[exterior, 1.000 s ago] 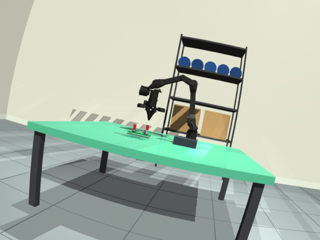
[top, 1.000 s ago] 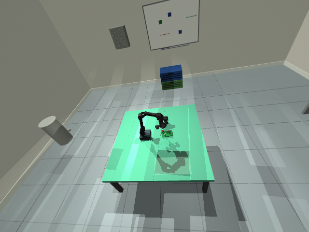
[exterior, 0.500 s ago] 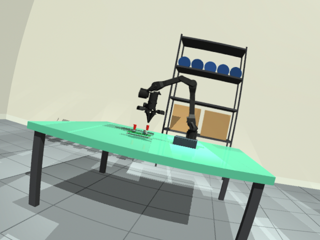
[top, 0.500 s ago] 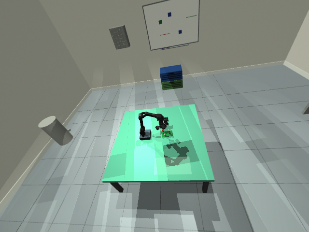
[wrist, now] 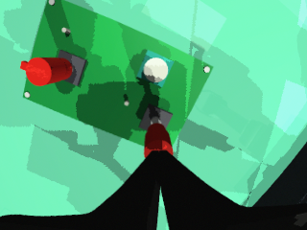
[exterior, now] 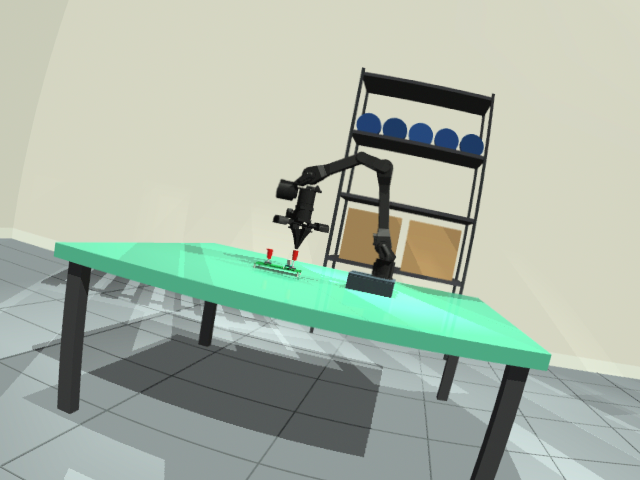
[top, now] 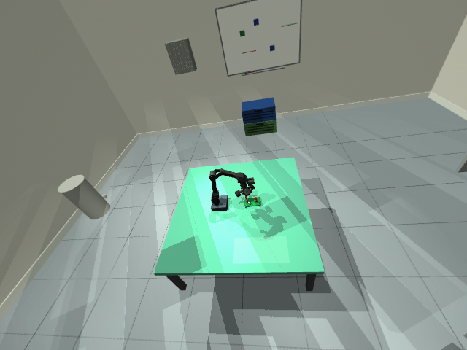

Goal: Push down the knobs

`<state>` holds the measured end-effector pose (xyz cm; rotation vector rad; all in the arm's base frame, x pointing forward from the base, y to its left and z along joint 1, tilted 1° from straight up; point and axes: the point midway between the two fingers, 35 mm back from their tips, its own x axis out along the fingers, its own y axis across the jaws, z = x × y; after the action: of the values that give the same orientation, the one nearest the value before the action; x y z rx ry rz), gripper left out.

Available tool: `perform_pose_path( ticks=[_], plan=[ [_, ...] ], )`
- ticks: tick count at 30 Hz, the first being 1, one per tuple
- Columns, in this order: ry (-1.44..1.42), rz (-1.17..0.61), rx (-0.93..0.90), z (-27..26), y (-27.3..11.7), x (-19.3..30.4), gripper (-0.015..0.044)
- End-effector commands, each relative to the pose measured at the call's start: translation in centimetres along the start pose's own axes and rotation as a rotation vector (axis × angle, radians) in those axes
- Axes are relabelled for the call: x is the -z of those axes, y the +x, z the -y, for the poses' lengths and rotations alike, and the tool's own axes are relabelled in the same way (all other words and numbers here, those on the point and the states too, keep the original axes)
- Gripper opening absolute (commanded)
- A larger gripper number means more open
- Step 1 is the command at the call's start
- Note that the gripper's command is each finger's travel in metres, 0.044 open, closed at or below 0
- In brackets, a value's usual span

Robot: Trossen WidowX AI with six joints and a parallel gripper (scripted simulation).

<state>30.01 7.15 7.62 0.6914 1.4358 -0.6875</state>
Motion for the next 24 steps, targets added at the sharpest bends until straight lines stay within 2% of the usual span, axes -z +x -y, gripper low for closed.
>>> perform_pose_path(
  ticks=[1, 24],
  plan=[
    [0.005, -0.003, 0.0, 0.0, 0.1, 0.05, 0.0],
    [0.005, -0.003, 0.0, 0.0, 0.71, 0.05, 0.0]
  ],
)
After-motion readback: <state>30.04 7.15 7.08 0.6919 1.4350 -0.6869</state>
